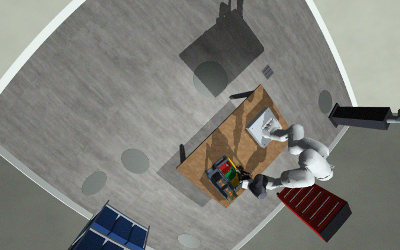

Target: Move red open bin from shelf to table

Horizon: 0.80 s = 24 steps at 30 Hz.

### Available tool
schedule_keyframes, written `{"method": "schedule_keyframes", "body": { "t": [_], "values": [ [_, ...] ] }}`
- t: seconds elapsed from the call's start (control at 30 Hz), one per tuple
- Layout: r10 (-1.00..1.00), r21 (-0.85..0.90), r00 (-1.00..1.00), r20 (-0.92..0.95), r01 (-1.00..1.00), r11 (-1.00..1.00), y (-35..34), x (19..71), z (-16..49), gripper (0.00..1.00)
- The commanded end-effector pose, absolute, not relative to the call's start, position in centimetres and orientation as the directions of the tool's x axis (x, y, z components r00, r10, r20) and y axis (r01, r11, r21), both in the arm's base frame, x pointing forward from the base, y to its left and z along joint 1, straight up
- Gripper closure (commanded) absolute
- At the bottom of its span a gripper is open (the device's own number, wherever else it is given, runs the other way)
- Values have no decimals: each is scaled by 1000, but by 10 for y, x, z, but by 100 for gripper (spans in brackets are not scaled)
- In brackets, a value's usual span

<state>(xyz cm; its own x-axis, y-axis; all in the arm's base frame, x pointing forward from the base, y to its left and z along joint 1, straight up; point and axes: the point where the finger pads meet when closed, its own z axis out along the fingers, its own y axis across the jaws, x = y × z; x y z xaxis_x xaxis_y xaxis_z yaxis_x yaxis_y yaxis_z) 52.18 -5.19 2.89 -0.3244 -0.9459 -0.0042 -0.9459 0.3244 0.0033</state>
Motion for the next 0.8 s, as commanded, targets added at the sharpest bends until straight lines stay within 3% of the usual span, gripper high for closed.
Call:
{"method": "schedule_keyframes", "body": {
  "t": [0.0, 0.77],
  "values": [
    [-948, 5, -319, -3, -948, 319, -53, 521, 31, 100],
    [-948, 5, -319, -3, -948, 319, -53, 521, 45, 100]
  ]
}}
